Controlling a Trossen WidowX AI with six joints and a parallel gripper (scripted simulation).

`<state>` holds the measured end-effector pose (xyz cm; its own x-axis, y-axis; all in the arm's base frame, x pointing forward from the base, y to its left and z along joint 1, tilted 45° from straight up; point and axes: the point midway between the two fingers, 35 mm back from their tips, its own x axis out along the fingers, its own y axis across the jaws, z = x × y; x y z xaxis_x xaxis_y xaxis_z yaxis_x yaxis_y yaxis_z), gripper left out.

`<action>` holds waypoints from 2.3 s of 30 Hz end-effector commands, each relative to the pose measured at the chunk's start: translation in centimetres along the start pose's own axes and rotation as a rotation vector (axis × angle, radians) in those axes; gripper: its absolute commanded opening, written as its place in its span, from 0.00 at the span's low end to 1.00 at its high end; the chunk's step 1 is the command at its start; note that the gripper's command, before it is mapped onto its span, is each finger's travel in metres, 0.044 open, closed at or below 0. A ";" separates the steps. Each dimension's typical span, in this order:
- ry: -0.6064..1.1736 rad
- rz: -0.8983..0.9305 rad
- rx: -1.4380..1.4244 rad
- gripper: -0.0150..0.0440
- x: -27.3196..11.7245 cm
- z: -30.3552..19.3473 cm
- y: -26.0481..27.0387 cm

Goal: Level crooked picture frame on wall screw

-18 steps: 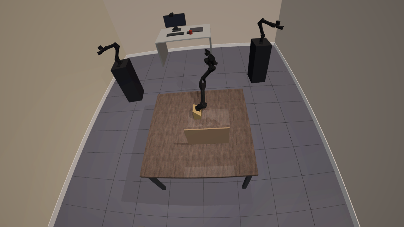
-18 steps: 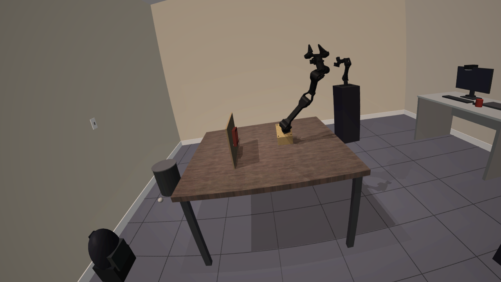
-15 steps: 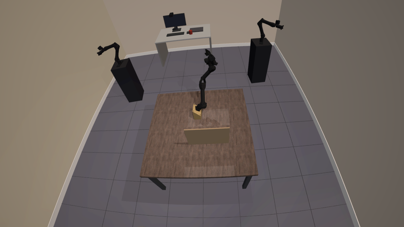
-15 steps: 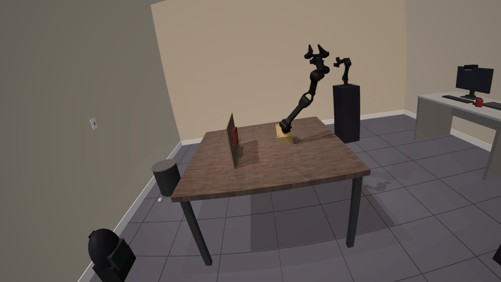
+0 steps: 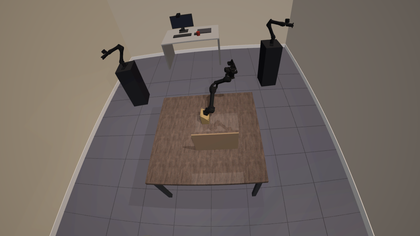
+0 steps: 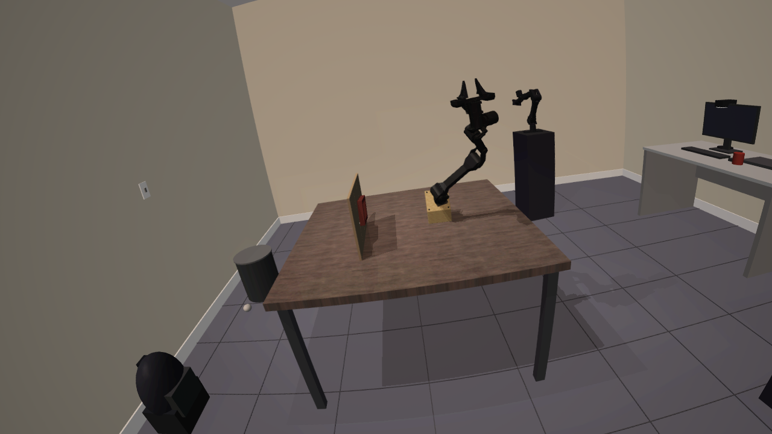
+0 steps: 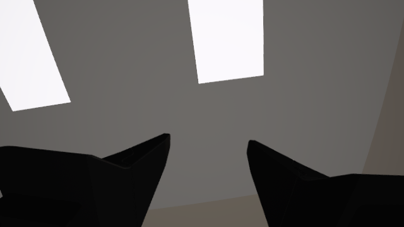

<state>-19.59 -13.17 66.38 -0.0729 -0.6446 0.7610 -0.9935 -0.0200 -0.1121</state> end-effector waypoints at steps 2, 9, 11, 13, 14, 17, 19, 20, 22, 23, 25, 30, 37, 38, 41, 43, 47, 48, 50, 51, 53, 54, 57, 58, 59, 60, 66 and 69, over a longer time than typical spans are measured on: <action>0.141 -0.127 -0.045 0.69 -2.7 -2.6 -8.1; 0.278 -0.361 -0.057 0.69 -7.6 -2.8 -18.5; 0.302 -0.437 -0.057 0.69 -9.2 -2.2 -21.3; 0.313 -0.510 -0.065 0.69 -11.0 -1.3 -24.1; 0.315 -0.546 -0.068 0.69 -11.8 -0.7 -25.4; 0.312 -0.658 -0.075 0.69 -14.6 1.4 -29.1; 0.301 -0.734 -0.078 0.69 -16.5 3.0 -31.3; 0.292 -0.772 -0.079 0.69 -17.5 3.9 -32.3; 0.269 -0.848 -0.079 0.69 -19.5 5.9 -34.2; 0.255 -0.886 -0.079 0.69 -20.5 6.9 -35.0; 0.221 -0.960 -0.076 0.69 -22.6 9.0 -36.6; 0.102 -1.139 -0.062 0.69 -28.1 14.8 -39.3; -0.139 -1.358 -0.021 0.69 -36.2 23.3 -40.4; -0.181 -1.385 -0.013 0.69 -37.4 24.5 -40.3; -0.289 -1.446 0.009 0.69 -40.4 27.3 -39.9; -0.302 -1.452 0.012 0.69 -40.7 27.6 -39.8; -0.302 -1.452 0.012 0.69 -40.7 27.6 -39.8; -0.302 -1.452 0.012 0.69 -40.7 27.6 -39.8; -0.302 -1.452 0.012 0.69 -40.7 27.6 -39.8; -0.302 -1.452 0.012 0.69 -40.7 27.6 -39.8; -0.302 -1.452 0.012 0.69 -40.7 27.6 -39.8; -0.302 -1.452 0.012 0.69 -40.7 27.6 -39.8; -0.302 -1.452 0.012 0.69 -40.7 27.6 -39.8; -0.302 -1.452 0.012 0.69 -40.7 27.6 -39.8; -0.302 -1.452 0.012 0.69 -40.7 27.6 -39.8; -0.302 -1.452 0.012 0.69 -40.7 27.6 -39.8; -0.302 -1.452 0.012 0.69 -40.7 27.6 -39.8; -0.302 -1.452 0.012 0.69 -40.7 27.6 -39.8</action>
<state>25.28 -7.28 22.35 0.9800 -0.1916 0.0545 -0.1847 -0.7715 0.6089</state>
